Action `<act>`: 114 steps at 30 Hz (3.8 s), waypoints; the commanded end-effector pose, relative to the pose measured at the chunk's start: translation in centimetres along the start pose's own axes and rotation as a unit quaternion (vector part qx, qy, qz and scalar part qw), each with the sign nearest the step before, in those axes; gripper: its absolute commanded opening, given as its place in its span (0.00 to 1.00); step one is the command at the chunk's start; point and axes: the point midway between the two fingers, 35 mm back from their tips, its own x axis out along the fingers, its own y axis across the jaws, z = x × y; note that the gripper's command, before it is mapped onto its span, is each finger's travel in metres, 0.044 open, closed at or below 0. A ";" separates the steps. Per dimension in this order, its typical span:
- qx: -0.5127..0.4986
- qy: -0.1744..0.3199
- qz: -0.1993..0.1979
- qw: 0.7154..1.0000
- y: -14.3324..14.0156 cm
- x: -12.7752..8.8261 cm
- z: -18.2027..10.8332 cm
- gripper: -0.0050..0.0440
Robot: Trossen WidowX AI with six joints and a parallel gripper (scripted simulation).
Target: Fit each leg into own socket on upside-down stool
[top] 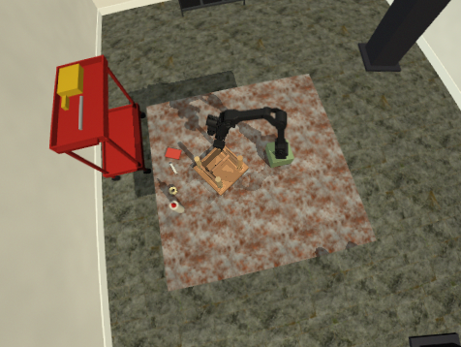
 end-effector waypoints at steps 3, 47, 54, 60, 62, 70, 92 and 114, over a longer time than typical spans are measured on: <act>-0.003 0.025 0.000 1.000 0.1 2.2 -0.9 0.10; -0.003 0.025 0.000 1.000 0.1 2.3 -0.9 0.10; -0.003 0.025 0.000 1.000 0.1 2.3 -0.9 0.10; -0.003 0.025 0.000 1.000 0.1 2.3 -0.9 0.10; -0.003 0.025 0.000 1.000 0.1 2.3 -0.9 0.10; -0.003 0.023 0.000 1.000 0.1 2.1 -0.8 0.10; -0.001 0.007 0.000 1.000 0.0 -1.0 0.4 0.10; -0.061 0.008 0.019 0.998 4.2 -4.6 -2.9 0.10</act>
